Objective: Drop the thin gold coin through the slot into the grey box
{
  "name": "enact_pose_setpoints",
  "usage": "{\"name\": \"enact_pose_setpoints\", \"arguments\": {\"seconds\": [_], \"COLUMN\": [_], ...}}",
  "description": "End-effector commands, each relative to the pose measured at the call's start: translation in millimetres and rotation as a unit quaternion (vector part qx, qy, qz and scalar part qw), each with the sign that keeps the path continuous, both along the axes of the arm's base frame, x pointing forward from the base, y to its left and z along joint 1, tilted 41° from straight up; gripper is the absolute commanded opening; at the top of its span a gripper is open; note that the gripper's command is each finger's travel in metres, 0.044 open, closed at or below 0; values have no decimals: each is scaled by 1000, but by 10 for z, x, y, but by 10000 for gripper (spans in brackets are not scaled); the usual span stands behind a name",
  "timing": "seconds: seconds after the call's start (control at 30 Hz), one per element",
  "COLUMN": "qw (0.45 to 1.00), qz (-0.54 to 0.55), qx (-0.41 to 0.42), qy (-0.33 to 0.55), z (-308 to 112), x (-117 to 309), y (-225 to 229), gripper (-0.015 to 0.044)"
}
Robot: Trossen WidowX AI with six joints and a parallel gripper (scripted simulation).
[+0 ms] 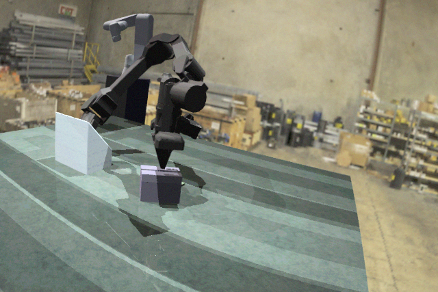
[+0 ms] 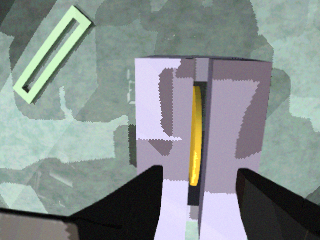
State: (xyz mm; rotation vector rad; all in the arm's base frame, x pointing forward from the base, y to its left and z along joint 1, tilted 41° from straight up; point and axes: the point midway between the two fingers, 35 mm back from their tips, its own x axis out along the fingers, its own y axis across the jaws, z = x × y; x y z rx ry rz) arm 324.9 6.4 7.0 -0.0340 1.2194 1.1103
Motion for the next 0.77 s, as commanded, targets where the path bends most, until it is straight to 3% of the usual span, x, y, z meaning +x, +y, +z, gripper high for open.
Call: {"name": "enact_pose_setpoints", "arguments": {"seconds": [0.0,0.3,0.4,0.73], "qw": [1000,1000,1000,1000], "qz": [0,0,-2,-2], "qx": [0,0,2,3], "qy": [0,1,5,5], "z": [23,208,455,475], "x": [4,16,2,-1], "y": [-21,-183,-389,-404], "gripper": [213,440,440,440]}}
